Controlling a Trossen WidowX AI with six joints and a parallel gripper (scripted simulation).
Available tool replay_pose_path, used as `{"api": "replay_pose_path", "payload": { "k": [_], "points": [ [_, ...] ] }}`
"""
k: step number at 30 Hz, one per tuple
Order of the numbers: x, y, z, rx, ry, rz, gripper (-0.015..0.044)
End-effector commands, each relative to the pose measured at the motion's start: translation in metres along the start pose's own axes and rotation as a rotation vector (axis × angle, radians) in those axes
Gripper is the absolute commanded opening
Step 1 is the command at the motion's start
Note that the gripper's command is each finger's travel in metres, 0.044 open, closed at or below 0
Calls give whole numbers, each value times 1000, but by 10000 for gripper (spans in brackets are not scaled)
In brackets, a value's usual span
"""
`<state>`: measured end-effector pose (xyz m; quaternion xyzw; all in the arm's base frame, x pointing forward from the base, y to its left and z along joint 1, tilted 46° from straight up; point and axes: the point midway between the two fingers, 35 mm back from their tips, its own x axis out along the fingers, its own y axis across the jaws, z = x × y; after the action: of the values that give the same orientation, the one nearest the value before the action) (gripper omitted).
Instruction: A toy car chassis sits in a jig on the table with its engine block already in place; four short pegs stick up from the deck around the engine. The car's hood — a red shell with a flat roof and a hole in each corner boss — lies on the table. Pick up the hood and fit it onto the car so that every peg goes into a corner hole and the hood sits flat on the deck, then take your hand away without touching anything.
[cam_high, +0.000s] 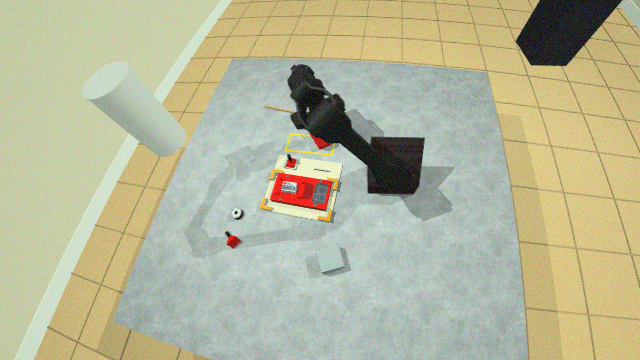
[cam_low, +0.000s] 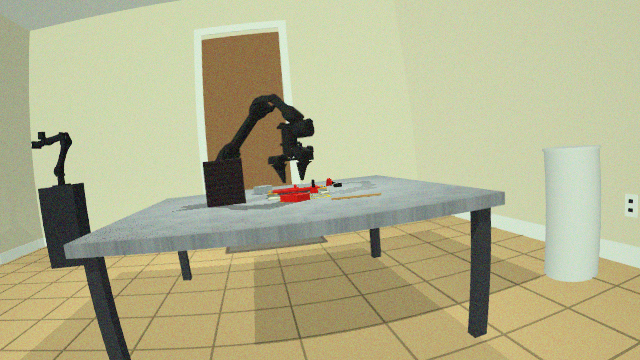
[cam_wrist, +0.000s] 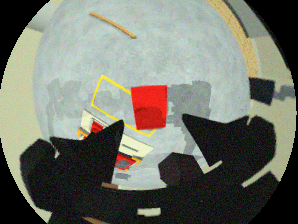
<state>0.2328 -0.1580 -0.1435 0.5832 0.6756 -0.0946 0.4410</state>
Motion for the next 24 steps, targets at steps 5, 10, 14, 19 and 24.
{"api": "replay_pose_path", "payload": {
  "k": [5, 10, 14, 19, 24],
  "points": [
    [6, 1, 0, 7, 1, 6, 440],
    [9, 1, 0, 7, 1, 6, 440],
    [12, 1, 0, 7, 1, 6, 440],
    [15, 1, 0, 7, 1, 6, 440],
    [19, 1, 0, 7, 1, 6, 440]
  ]
}}
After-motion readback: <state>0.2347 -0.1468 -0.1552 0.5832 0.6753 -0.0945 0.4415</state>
